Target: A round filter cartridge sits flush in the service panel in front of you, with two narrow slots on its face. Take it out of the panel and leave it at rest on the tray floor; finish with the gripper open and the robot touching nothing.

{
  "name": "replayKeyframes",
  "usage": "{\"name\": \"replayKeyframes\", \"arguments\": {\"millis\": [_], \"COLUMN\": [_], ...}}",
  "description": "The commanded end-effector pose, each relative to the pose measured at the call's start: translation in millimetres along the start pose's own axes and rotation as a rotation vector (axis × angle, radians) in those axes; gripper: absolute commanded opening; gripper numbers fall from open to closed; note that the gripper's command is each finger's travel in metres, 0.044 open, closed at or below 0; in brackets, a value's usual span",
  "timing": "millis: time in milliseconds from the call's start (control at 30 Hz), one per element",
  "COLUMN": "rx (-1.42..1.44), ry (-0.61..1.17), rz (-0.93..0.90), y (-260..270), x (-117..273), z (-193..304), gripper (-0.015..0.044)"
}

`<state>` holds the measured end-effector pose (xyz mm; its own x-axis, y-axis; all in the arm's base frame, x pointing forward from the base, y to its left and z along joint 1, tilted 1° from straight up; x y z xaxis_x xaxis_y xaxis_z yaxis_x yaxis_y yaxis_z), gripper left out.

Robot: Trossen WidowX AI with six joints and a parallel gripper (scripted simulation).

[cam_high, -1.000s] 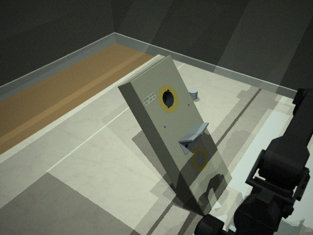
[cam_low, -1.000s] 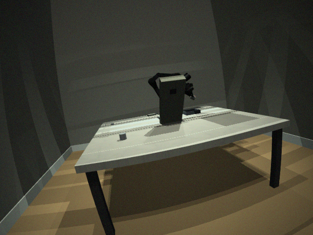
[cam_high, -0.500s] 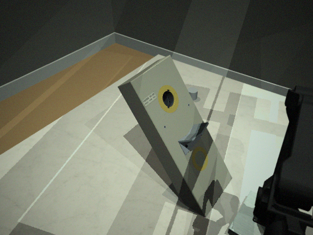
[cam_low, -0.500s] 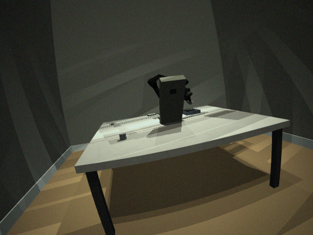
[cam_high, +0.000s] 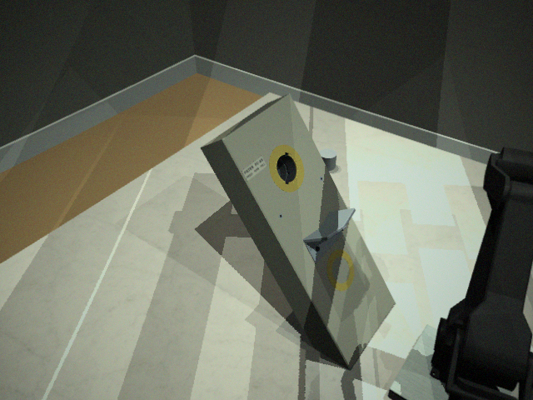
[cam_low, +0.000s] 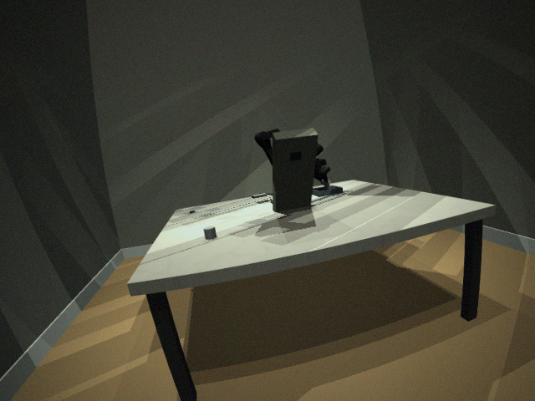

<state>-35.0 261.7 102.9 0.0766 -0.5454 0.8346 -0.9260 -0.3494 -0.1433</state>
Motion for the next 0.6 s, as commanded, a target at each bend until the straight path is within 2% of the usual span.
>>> {"name": "replayKeyframes", "arguments": {"millis": [0,200,567], "rx": [-0.004,-0.004,0.000], "ry": [0.007,0.007,0.008], "rz": [0.000,0.000,-0.002], "y": [3.3,3.8,3.4], "x": [-15.1,-17.2,-14.5], "z": [12.7,14.6,12.4], "gripper": [0.0000,0.0000,0.0289]}}
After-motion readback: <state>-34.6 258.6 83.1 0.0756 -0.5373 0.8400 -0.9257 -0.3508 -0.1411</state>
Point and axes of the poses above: the point midway between the two fingers, 35 mm back from their tips, its own x axis back along the fingers, its own y axis across the jaws, z = x × y, the point moved 2 cm from there along x, back along the fingers, and after that the axes turned 15 degrees about x, right-handed, at the moved point
